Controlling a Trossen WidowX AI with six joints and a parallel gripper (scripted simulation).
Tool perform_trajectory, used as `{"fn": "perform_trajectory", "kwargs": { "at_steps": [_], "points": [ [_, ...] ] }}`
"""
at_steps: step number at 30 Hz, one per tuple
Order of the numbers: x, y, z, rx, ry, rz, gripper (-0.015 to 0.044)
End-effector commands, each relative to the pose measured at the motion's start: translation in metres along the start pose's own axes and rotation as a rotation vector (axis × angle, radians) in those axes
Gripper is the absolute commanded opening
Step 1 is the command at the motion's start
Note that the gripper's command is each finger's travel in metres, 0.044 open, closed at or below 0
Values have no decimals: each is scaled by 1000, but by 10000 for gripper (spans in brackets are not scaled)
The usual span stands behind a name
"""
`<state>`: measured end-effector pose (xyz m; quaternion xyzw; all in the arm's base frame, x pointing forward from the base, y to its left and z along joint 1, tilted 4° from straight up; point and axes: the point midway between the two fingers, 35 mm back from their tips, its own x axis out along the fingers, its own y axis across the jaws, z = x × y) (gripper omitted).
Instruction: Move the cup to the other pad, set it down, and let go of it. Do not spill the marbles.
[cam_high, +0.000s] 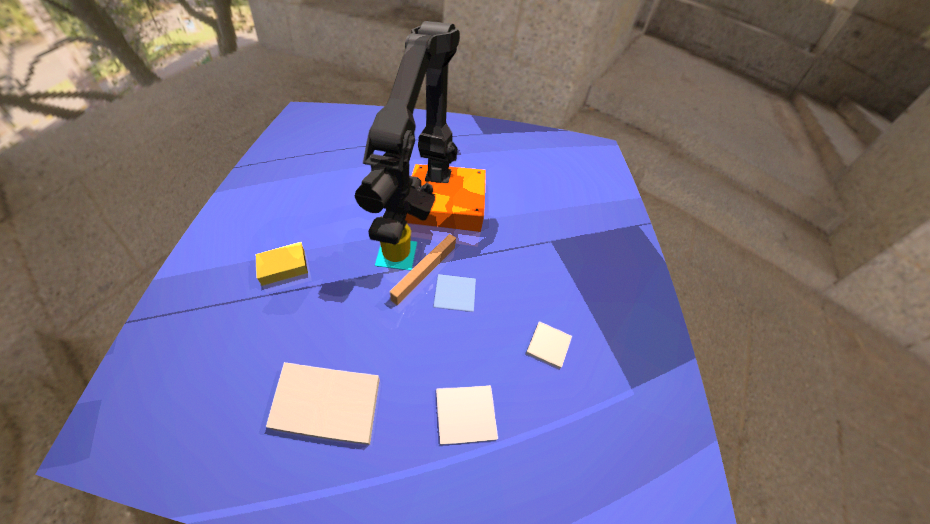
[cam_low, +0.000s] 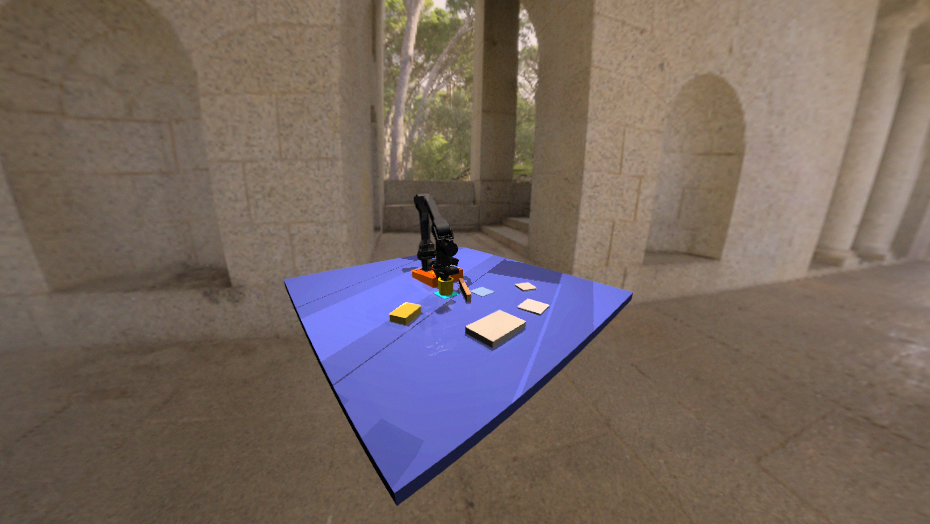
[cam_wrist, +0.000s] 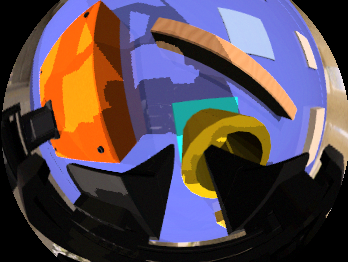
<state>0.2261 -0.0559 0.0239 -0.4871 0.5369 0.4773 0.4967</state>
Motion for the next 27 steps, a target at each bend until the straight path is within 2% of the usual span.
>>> {"fn": "perform_trajectory", "kwargs": {
  "at_steps": [1, 27],
  "points": [
    [-1, 0, 0, 0, 0, -1, 147],
    [-36, -1, 0, -4, 2, 1, 147]
  ]
}}
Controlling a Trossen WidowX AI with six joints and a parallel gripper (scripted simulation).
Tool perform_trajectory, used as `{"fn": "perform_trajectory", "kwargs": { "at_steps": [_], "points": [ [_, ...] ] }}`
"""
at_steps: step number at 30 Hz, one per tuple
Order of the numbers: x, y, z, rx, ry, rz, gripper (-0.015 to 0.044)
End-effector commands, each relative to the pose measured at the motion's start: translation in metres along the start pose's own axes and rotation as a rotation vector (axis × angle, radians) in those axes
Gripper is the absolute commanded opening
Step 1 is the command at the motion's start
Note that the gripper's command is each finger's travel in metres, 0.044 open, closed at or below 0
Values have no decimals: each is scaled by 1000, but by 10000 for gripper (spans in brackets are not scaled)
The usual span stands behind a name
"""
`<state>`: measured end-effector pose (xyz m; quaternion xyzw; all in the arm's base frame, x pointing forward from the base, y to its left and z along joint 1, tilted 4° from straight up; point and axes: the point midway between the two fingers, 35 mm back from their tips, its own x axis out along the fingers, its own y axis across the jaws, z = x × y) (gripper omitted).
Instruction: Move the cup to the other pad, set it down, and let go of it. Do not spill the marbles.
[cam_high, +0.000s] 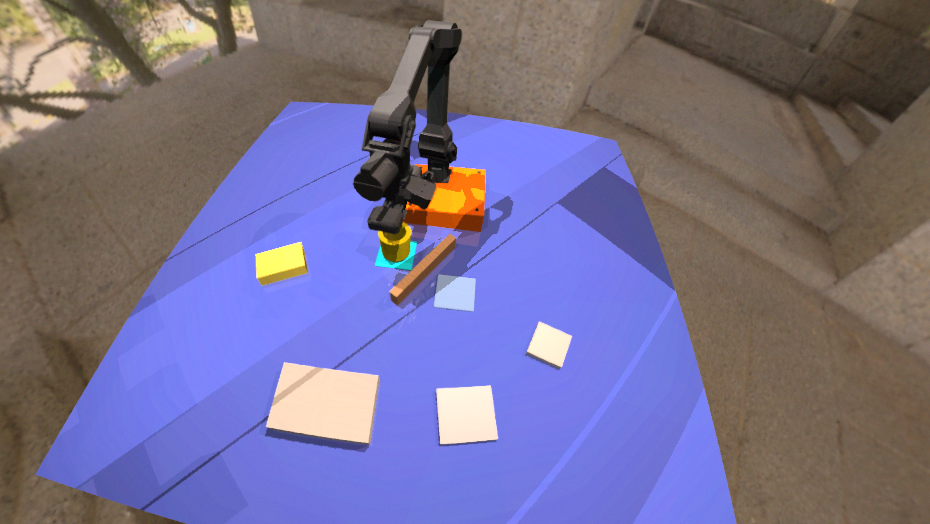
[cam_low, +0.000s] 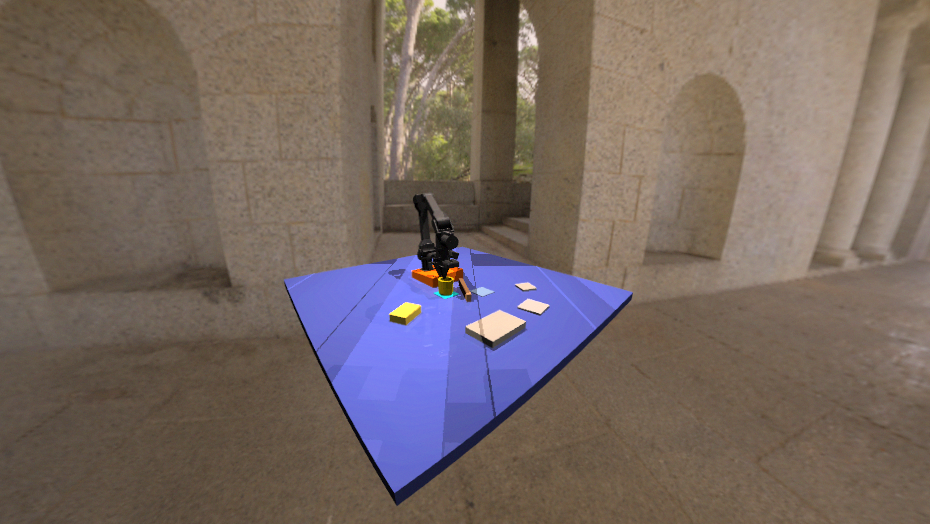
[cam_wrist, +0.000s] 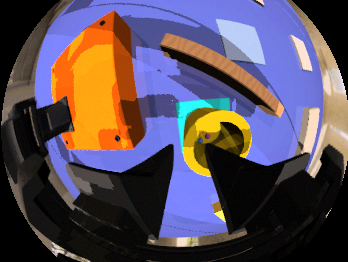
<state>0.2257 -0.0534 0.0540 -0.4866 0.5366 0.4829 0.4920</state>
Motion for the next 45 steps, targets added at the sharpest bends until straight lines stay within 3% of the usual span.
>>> {"fn": "perform_trajectory", "kwargs": {
  "at_steps": [1, 14, 25, 45],
  "points": [
    [-8, -2, 0, 6, 4, -9, 147],
    [-24, 3, 1, 4, 4, -8, 147],
    [-23, 3, 2, -2, 1, -1, 435],
    [-84, 6, 3, 4, 4, -8, 440]
  ]
}}
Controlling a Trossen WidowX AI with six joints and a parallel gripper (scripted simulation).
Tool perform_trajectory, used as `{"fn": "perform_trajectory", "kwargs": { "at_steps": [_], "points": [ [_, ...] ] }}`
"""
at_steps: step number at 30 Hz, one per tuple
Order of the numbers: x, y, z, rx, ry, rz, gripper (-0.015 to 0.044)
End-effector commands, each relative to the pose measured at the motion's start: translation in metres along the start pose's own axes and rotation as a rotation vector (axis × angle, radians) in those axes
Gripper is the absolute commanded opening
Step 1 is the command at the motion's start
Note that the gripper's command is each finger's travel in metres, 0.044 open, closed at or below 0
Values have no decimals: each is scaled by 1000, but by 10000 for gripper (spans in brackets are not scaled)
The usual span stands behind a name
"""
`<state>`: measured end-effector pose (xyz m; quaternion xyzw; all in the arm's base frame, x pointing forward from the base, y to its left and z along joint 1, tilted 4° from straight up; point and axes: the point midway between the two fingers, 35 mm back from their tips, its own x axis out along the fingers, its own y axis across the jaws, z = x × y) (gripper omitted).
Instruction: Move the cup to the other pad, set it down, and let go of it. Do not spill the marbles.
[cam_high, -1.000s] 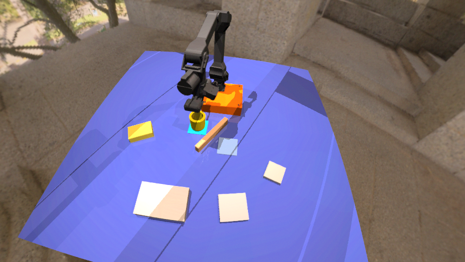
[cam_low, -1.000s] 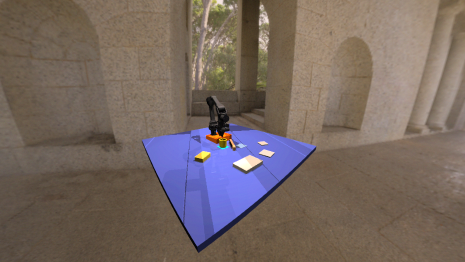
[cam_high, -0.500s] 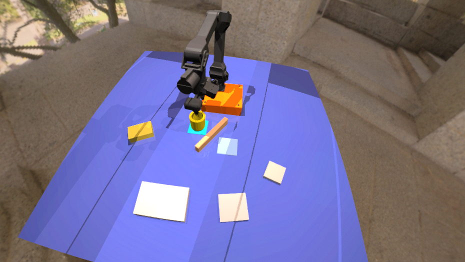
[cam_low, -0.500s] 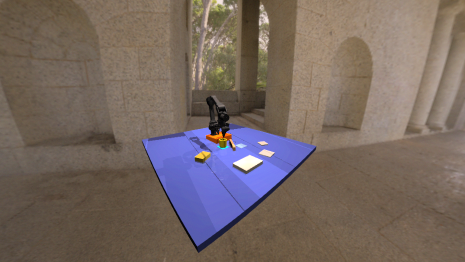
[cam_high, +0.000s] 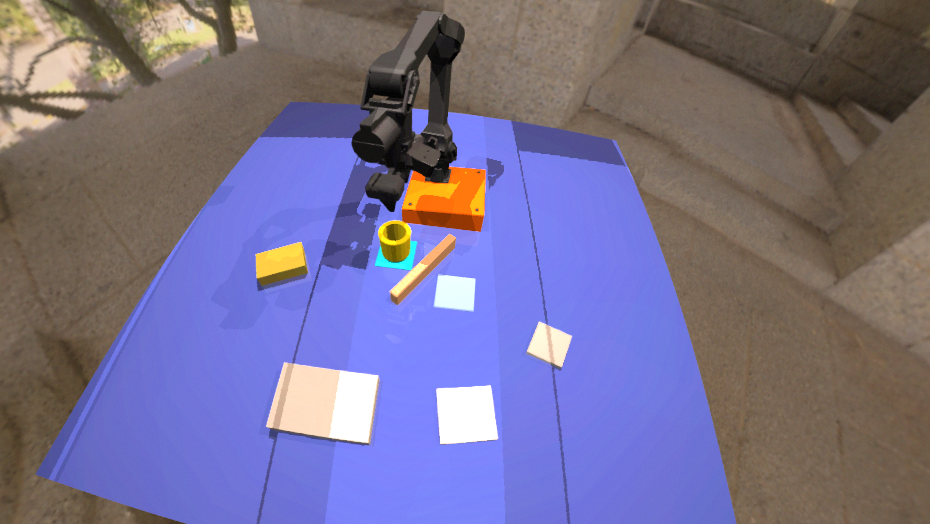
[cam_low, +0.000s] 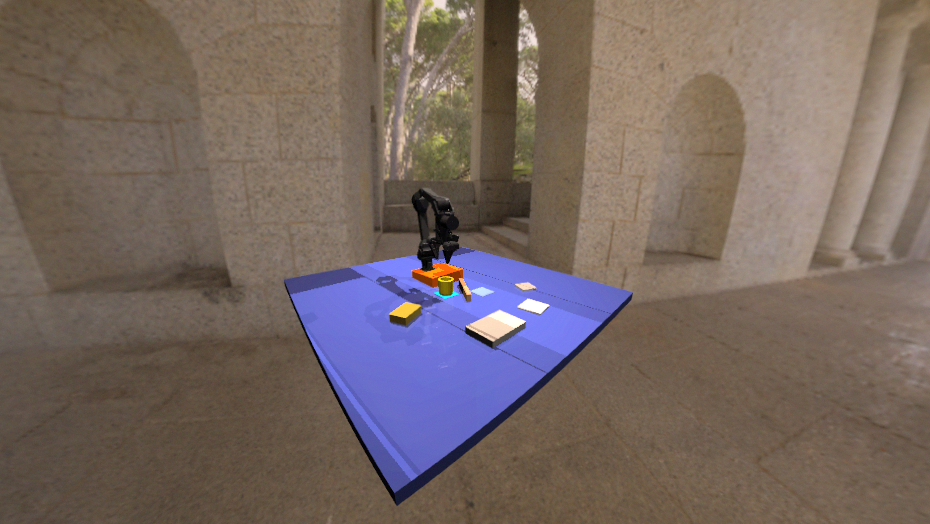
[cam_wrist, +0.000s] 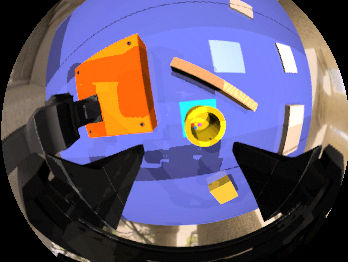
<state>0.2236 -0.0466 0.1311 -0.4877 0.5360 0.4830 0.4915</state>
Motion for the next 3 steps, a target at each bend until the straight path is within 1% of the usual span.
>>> {"fn": "perform_trajectory", "kwargs": {
  "at_steps": [1, 3],
  "points": [
    [-7, 0, 0, 7, 3, -7, 440],
    [-3, 0, 0, 0, 0, -3, 440]
  ]
}}
